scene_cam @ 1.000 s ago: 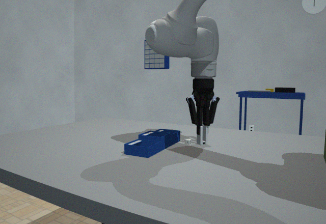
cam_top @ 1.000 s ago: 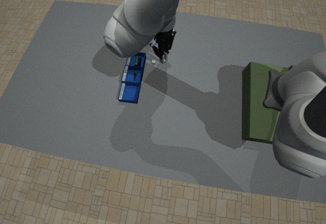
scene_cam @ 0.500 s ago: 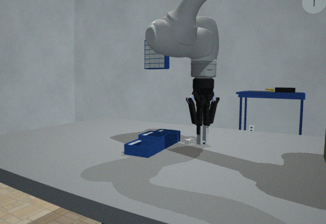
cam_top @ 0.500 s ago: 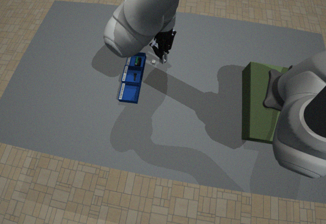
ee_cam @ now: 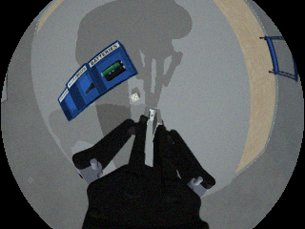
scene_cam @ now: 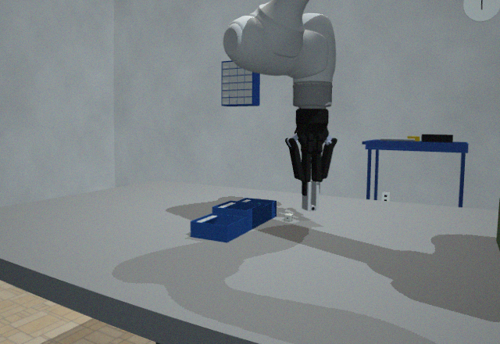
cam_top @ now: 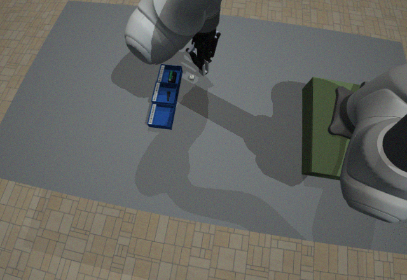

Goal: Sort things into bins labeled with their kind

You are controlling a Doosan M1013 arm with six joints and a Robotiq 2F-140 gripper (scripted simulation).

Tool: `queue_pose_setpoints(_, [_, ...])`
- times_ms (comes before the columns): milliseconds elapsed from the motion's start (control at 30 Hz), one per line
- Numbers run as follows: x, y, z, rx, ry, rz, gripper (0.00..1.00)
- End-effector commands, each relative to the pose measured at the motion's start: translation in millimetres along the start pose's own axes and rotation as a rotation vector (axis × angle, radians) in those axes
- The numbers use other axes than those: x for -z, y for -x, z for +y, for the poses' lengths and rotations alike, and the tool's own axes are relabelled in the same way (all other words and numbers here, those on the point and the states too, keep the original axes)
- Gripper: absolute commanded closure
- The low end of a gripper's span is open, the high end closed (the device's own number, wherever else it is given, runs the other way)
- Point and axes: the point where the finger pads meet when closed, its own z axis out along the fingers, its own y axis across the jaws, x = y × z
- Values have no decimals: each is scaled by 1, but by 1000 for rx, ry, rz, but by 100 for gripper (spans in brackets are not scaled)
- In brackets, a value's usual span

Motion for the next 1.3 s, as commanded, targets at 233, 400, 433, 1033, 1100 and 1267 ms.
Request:
queue_pose_setpoints(233, [26,0,0,0,0,0,94])
queue_pose_setpoints(400, [33,0,0,0,0,0,94])
queue_pose_setpoints(433, [33,0,0,0,0,0,94])
queue_pose_setpoints(1033, [40,5,-30,0,0,0,94])
queue_pose_setpoints(1100, [40,7,-41,0,0,0,94])
queue_pose_setpoints(1267, [40,10,-59,0,0,0,94])
